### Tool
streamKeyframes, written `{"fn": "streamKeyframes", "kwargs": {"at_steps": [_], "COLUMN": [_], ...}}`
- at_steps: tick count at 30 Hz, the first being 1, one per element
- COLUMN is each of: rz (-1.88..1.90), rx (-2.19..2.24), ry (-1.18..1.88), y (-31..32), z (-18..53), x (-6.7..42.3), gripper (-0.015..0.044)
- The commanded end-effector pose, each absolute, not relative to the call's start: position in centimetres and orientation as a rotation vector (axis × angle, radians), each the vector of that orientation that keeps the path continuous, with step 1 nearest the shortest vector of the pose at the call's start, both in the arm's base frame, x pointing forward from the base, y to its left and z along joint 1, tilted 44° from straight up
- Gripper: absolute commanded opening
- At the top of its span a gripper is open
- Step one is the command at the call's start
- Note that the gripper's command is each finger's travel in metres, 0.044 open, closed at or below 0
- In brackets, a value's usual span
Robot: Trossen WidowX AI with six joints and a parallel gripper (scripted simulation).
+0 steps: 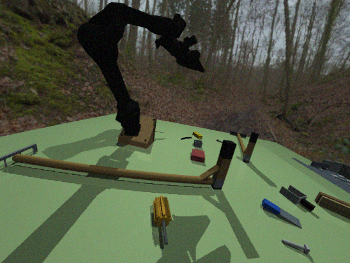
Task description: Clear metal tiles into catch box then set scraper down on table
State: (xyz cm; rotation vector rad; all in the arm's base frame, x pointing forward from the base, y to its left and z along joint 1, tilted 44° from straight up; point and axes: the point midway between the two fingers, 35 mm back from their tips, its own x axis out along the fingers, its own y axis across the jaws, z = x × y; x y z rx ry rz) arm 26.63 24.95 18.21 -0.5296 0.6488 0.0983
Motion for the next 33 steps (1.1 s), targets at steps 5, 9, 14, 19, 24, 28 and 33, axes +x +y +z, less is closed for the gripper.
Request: {"fn": "streamKeyframes", "kwargs": {"at_steps": [5, 9, 14, 19, 24, 28, 33], "rz": [0.228, 0.288, 0.362, 0.434, 0.456, 0.456, 0.456], "rx": [-0.607, -0.643, -0.689, -0.733, -0.747, -0.747, -0.747], "ry": [0.613, 0.591, 0.56, 0.526, 0.515, 0.515, 0.515], "y": [28.0, 29.4, 31.1, 32.8, 33.3, 33.3, 33.3], "z": [17.6, 17.3, 17.0, 16.8, 16.7, 16.7, 16.7], "x": [25.4, 24.7, 23.8, 22.8, 22.4, 22.5, 22.5], "gripper": [0.044, 0.044, 0.044, 0.044, 0.044, 0.044, 0.044]}}
